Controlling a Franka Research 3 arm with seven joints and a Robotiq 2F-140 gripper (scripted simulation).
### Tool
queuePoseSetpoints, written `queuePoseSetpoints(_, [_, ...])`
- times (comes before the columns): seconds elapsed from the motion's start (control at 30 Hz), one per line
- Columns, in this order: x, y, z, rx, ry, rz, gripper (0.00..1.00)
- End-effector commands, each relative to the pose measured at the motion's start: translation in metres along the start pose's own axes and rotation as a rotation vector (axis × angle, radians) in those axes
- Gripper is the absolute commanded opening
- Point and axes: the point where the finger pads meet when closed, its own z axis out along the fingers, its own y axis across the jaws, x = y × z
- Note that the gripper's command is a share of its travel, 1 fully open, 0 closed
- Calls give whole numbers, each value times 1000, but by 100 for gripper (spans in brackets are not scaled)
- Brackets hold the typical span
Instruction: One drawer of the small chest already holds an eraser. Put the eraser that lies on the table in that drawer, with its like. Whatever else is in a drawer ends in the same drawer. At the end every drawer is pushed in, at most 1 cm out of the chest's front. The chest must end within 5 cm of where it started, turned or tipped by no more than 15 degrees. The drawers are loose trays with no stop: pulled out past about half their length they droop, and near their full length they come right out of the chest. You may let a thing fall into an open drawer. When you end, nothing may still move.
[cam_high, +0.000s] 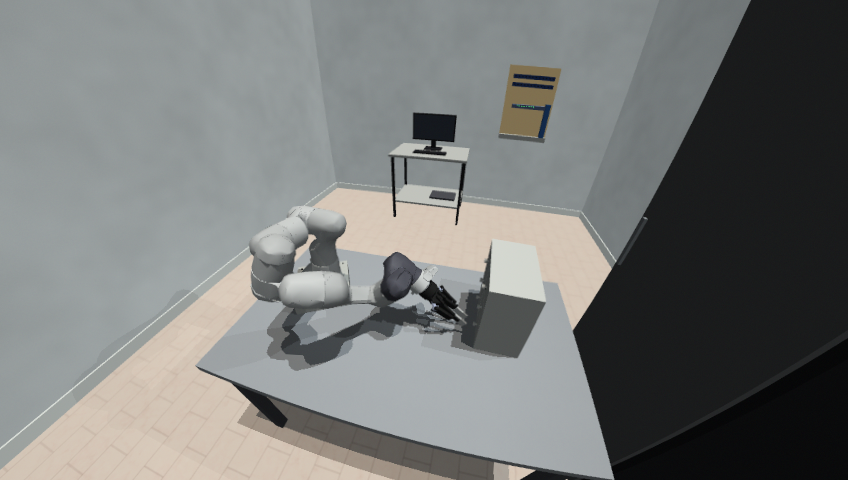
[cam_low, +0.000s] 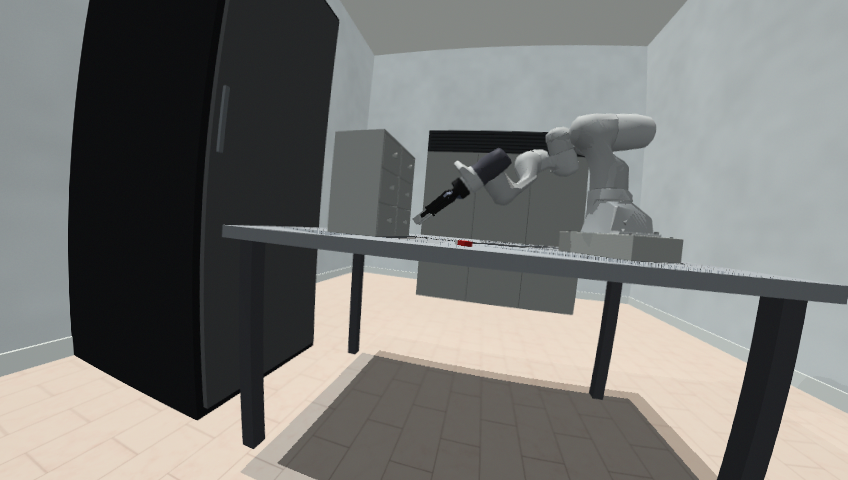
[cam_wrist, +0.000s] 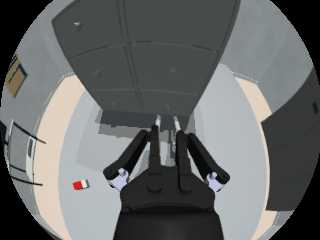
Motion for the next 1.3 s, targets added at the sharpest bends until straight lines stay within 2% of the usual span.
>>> queuePoseSetpoints(0.0, [0,1,7,-3,5,0,20])
queuePoseSetpoints(1.27, [-1,1,10,-3,5,0,20])
